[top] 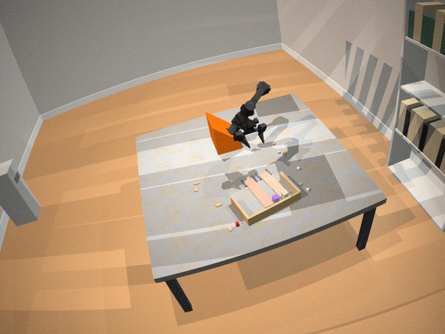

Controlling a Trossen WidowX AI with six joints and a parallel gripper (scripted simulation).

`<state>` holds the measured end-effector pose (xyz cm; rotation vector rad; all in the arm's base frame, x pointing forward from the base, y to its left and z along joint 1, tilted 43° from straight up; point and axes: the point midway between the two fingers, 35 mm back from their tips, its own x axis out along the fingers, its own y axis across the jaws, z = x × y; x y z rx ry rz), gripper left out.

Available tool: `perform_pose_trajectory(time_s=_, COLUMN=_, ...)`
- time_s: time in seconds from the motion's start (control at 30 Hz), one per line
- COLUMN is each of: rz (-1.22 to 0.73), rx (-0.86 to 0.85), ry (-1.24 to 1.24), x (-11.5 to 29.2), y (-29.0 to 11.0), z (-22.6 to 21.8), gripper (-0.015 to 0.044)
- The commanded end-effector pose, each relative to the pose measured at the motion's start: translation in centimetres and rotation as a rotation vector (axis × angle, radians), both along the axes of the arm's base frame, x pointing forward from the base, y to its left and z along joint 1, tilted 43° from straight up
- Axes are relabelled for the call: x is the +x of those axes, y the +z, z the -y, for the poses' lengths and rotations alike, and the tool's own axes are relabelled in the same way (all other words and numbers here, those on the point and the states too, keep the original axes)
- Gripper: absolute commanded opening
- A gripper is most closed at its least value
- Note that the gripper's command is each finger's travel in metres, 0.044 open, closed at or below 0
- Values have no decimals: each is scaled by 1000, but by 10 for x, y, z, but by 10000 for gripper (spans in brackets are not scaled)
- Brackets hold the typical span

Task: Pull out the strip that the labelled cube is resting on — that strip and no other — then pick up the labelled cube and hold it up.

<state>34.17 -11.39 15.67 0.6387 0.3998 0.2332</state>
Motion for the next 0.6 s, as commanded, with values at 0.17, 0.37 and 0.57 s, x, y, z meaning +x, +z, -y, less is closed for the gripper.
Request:
perform_pose_trajectory(time_s=0.17, rz=-155, rx=79, ry=-71, x=-32, y=-59, z=8, gripper=400)
perform_pose_trajectory(time_s=0.37, rz=-155, rx=79, ry=-71, x=-32, y=-59, z=8, gripper=400)
perform_pose_trajectory(time_s=0.57, rz=-155, rx=79, ry=-71, x=-32, y=-59, z=8, gripper=400)
